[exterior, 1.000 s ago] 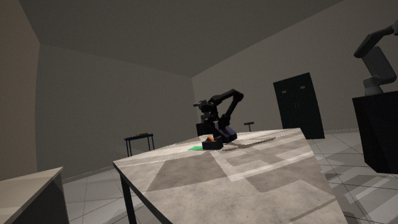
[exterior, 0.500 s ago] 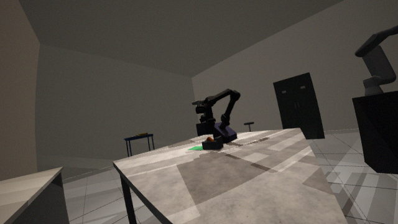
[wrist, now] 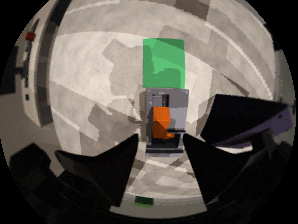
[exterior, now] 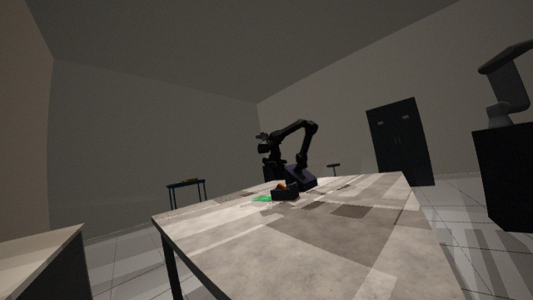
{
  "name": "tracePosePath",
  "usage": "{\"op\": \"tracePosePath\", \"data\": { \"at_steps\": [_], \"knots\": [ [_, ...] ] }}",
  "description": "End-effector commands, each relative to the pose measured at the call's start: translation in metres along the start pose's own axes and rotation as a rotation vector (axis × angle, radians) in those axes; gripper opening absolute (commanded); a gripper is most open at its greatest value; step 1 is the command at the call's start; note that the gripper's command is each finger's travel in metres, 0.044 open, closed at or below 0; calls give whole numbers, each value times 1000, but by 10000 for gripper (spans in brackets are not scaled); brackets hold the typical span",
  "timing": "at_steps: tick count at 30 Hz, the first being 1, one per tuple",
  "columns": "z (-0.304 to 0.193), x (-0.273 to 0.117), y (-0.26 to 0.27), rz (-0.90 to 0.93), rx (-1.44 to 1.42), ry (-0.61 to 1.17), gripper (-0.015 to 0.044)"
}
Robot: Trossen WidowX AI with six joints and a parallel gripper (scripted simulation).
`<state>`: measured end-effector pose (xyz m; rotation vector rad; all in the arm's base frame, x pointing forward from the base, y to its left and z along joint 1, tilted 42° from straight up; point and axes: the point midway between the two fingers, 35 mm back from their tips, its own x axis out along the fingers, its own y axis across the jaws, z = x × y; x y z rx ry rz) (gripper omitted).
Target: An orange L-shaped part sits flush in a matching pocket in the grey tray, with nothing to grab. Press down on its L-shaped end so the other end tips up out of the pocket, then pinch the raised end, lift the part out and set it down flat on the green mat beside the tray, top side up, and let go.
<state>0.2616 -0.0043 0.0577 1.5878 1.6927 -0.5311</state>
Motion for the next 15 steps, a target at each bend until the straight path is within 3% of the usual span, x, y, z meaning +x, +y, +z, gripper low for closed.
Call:
{"op": "tracePosePath", "data": {
  "at_steps": [1, 15],
  "knots": [
    [-1, 18, -3, -12, 14, 11, 280],
    [-1, 39, -3, -12, 13, 11, 280]
  ]
}}
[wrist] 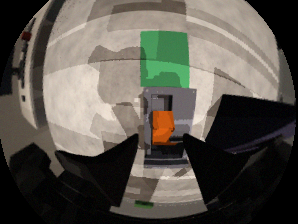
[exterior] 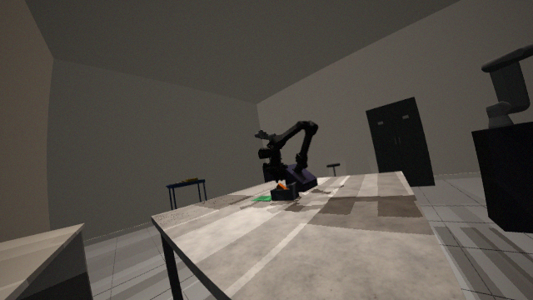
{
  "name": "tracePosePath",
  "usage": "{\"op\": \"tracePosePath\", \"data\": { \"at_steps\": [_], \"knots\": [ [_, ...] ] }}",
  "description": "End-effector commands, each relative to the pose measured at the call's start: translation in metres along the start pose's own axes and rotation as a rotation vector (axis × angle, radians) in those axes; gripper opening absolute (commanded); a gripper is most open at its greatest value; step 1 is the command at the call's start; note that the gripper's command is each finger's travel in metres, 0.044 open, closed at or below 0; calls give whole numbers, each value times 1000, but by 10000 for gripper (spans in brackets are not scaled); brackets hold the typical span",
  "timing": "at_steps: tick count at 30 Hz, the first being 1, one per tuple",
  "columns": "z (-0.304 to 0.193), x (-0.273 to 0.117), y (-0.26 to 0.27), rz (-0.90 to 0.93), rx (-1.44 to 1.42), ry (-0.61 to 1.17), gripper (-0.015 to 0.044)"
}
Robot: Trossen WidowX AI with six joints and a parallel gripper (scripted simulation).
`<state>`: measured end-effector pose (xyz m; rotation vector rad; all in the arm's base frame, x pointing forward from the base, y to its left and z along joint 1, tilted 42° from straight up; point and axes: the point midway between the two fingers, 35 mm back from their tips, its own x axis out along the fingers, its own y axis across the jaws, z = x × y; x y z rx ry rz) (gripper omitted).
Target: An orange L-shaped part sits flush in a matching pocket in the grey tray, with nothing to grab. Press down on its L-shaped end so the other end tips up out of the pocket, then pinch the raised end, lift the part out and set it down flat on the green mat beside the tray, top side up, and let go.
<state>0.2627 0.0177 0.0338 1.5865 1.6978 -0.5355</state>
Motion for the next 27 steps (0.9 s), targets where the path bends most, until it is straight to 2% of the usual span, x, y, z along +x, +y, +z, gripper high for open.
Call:
{"op": "tracePosePath", "data": {
  "at_steps": [1, 24, 27],
  "knots": [
    [0, 9, -2, -7, 11, 10, 280],
    [-2, 41, -4, -6, 10, 13, 280],
    [-2, 37, -1, -1, -1, 4, 201]
  ]
}}
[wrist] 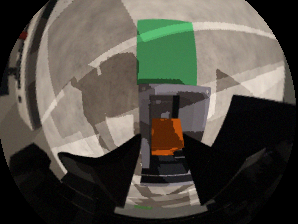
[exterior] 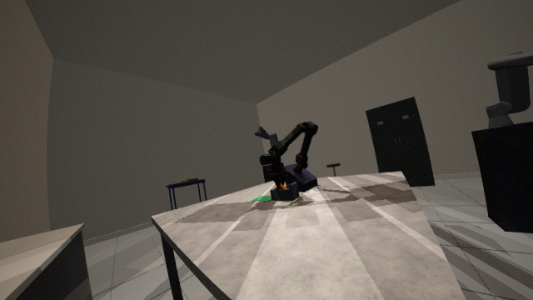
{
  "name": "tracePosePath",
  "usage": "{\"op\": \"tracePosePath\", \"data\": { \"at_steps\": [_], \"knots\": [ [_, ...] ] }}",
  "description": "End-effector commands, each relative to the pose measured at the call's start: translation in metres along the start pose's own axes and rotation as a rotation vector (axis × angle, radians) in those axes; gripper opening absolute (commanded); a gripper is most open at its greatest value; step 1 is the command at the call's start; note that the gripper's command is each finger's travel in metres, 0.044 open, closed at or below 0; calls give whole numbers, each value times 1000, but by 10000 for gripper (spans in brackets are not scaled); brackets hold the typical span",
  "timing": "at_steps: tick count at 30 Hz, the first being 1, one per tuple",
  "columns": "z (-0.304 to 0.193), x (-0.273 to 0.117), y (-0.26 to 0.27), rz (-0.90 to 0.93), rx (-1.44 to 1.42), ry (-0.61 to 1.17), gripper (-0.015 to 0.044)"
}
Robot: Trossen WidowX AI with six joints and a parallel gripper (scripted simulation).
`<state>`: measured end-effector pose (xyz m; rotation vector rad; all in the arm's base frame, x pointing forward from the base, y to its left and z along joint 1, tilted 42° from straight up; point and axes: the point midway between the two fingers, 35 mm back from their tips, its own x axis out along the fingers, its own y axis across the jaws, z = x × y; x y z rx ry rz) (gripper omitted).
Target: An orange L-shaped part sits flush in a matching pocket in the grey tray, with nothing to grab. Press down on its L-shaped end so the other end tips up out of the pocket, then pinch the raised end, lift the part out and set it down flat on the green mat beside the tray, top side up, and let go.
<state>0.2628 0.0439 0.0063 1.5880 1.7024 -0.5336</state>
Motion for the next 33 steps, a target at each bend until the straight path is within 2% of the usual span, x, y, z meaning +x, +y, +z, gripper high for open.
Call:
{"op": "tracePosePath", "data": {
  "at_steps": [1, 12, 16, 33],
  "knots": [
    [0, 0, 0, 1, -1, 0, 175],
    [0, 0, 0, 1, -1, 0, 102],
    [0, 0, 0, 1, -1, 0, 0],
    [0, -18, -1, -4, 7, 4, 0]
  ]
}}
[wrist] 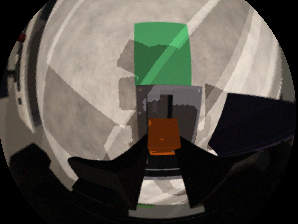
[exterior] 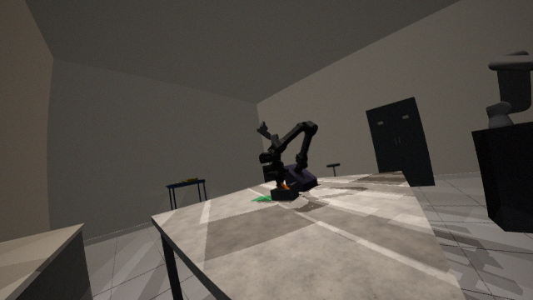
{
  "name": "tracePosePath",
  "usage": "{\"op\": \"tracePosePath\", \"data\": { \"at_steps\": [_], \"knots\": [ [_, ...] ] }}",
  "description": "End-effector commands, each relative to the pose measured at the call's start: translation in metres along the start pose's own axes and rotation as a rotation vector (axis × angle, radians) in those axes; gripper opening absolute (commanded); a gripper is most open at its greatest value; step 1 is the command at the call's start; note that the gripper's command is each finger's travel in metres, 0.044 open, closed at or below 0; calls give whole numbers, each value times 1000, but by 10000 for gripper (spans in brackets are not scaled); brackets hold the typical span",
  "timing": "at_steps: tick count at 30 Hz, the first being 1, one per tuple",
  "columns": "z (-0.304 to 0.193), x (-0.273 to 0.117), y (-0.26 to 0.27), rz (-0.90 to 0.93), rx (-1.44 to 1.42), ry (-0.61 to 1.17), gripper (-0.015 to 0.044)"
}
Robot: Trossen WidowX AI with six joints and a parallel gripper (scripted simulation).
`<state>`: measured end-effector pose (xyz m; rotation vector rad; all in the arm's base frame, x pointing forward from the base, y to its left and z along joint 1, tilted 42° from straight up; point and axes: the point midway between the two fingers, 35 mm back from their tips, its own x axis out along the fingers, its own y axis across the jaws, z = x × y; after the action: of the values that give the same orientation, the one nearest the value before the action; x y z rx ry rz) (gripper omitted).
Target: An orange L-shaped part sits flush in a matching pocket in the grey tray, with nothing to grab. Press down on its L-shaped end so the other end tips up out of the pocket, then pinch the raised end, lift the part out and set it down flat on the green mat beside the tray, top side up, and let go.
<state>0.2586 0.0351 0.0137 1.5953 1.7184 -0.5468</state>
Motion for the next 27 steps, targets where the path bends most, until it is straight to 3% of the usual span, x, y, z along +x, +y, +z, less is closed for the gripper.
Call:
{"op": "tracePosePath", "data": {
  "at_steps": [1, 27],
  "knots": [
    [0, -8, 3, 7, -8, -5, 0],
    [0, -49, 2, 5, -5, -4, 0]
  ]
}}
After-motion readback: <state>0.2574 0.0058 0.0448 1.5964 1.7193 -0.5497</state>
